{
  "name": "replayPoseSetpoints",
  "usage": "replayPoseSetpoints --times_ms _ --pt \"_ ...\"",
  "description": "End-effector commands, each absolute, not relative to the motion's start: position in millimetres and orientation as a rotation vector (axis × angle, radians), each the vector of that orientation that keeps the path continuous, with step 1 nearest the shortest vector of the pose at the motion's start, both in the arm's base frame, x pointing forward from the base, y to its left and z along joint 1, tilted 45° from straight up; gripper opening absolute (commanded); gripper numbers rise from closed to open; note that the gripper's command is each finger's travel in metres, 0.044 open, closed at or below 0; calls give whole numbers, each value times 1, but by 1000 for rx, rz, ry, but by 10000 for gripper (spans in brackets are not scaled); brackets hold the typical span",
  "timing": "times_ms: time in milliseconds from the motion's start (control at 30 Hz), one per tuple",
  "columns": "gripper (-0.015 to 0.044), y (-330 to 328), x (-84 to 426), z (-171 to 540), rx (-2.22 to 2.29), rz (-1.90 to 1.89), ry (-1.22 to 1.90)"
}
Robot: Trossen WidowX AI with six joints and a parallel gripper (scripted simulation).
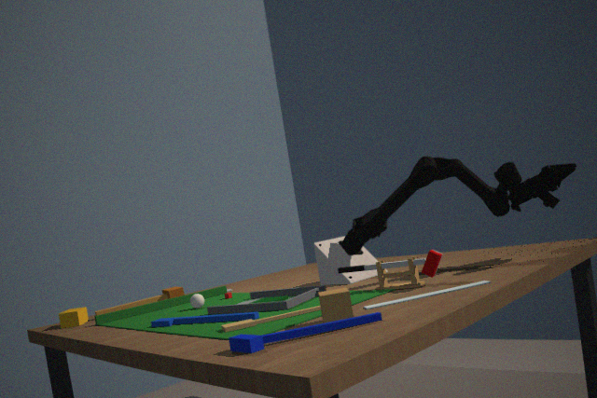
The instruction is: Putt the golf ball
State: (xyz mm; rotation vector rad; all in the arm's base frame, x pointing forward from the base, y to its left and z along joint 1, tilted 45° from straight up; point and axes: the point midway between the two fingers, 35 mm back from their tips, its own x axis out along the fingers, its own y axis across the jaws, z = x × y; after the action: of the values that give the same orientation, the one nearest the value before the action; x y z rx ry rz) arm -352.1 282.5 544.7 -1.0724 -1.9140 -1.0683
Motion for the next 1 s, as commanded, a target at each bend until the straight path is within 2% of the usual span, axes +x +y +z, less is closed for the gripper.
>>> replayPoseSetpoints --times_ms 0,167,367,667,967 --pt "426 283 -352 545 -1077 -1075 -1913" --pt "440 314 -331 541 -1231 -1293 -1888" --pt "440 371 -273 534 -1550 -1742 -1790" --pt "440 433 -164 516 -1946 -2443 -1547" --pt "440 465 -39 481 -2141 -3192 -1269"
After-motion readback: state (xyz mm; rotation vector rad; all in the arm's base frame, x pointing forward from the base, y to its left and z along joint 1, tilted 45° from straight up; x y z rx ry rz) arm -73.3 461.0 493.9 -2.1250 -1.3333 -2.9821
